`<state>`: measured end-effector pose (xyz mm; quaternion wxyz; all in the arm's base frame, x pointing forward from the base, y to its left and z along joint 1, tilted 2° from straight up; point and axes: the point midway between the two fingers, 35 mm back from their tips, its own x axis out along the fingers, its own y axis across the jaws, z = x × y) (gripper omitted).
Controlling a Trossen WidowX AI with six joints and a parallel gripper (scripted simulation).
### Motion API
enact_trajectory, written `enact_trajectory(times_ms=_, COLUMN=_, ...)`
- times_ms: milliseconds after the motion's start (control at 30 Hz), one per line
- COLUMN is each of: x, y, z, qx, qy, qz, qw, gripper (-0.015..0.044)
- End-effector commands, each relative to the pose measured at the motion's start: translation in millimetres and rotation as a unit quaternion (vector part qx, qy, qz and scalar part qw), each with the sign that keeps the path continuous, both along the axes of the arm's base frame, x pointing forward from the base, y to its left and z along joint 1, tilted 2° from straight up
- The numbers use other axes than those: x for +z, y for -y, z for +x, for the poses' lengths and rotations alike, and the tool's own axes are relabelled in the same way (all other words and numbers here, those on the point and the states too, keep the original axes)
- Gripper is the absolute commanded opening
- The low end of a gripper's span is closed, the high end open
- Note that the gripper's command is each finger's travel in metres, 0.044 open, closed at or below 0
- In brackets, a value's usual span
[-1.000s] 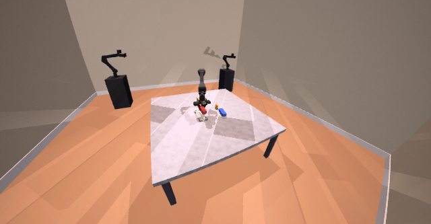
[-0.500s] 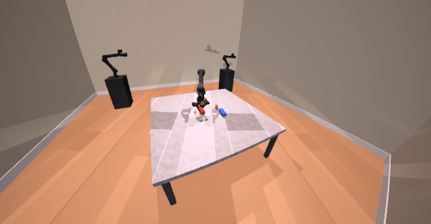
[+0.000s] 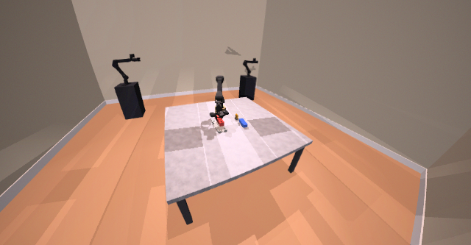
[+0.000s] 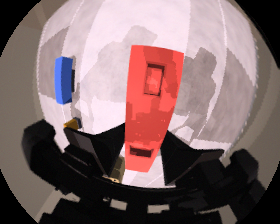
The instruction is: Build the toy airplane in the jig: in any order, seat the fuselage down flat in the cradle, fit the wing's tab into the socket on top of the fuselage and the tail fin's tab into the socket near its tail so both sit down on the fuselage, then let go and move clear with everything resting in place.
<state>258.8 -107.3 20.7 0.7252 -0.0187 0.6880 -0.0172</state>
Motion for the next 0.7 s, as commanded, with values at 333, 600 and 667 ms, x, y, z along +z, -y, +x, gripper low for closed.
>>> enact_trajectory(times_ms=333, x=-24.2, y=0.1, z=0.5, qx=0.002, qy=-0.004, qz=0.003, qw=1.000, gripper=0.0195)
enact_trajectory(times_ms=600, x=-35.9, y=0.3, z=0.4, qx=0.002, qy=-0.004, qz=0.003, qw=1.000, gripper=0.0195)
enact_trajectory(times_ms=667, x=-36.2, y=0.3, z=0.4, qx=0.002, qy=-0.004, qz=0.003, qw=1.000, gripper=0.0195)
